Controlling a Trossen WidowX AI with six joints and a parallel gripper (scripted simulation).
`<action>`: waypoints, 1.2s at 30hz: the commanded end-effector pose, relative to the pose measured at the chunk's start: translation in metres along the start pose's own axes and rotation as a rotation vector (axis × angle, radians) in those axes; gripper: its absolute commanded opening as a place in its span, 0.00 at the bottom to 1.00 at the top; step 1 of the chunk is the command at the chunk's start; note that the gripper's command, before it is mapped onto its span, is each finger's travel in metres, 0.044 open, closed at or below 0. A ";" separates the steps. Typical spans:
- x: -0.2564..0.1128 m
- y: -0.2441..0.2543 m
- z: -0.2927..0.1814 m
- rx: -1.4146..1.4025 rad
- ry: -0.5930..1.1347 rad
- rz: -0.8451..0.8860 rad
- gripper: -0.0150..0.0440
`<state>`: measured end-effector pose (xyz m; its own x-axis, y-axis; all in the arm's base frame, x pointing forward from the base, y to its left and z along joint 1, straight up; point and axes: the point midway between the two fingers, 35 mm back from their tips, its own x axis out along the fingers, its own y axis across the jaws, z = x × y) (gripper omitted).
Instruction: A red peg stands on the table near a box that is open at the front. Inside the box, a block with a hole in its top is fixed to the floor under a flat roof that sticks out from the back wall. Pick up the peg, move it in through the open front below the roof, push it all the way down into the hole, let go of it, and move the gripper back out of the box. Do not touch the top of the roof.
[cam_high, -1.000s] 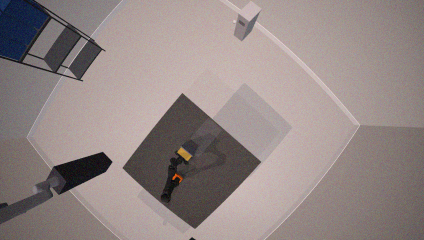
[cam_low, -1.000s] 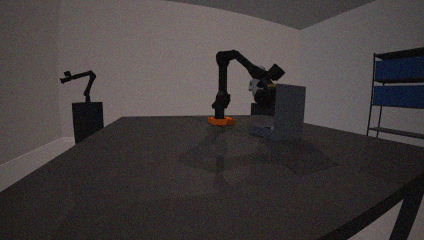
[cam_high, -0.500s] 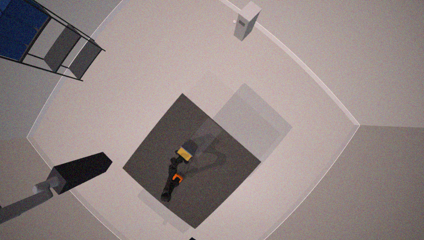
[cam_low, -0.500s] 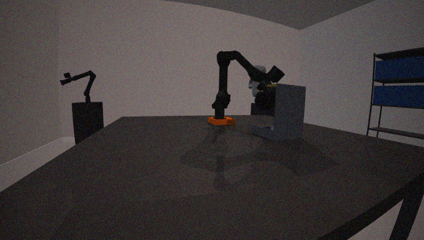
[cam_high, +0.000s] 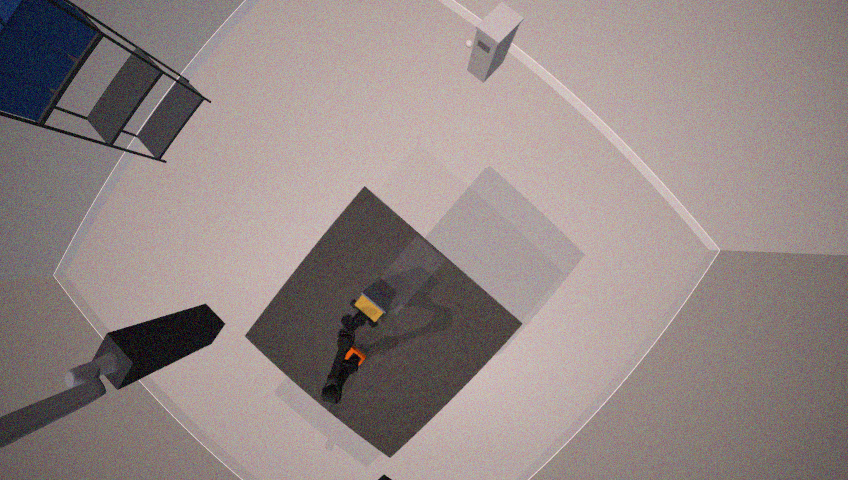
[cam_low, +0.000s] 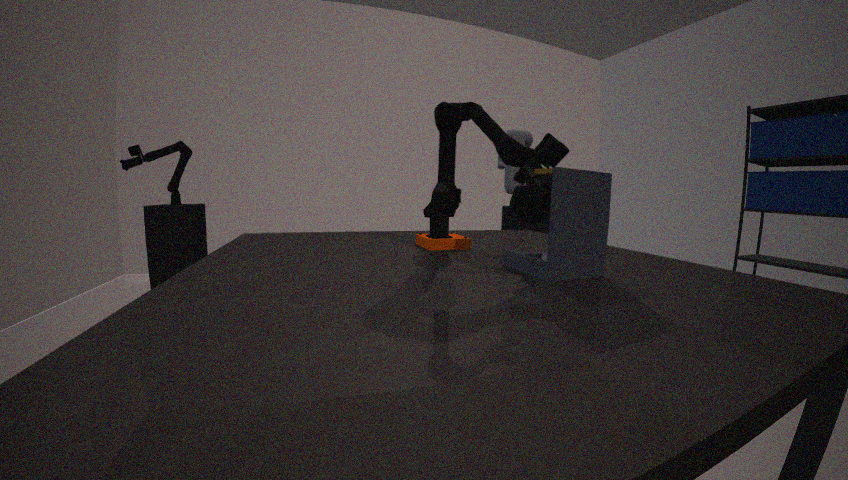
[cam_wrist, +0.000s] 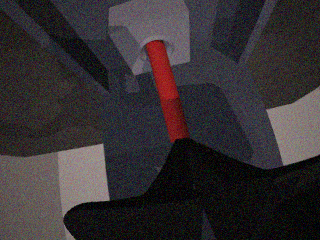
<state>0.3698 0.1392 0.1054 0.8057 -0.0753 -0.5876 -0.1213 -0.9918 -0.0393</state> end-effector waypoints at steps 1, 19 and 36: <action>0.006 0.004 0.018 -0.020 -0.041 0.017 0.25; -0.014 0.009 0.026 -0.020 -0.044 0.018 0.63; -0.068 0.010 0.046 -0.017 -0.056 0.018 1.00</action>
<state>0.2986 0.1377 0.0984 0.7664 -0.0879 -0.6363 -0.1208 -0.9926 -0.0084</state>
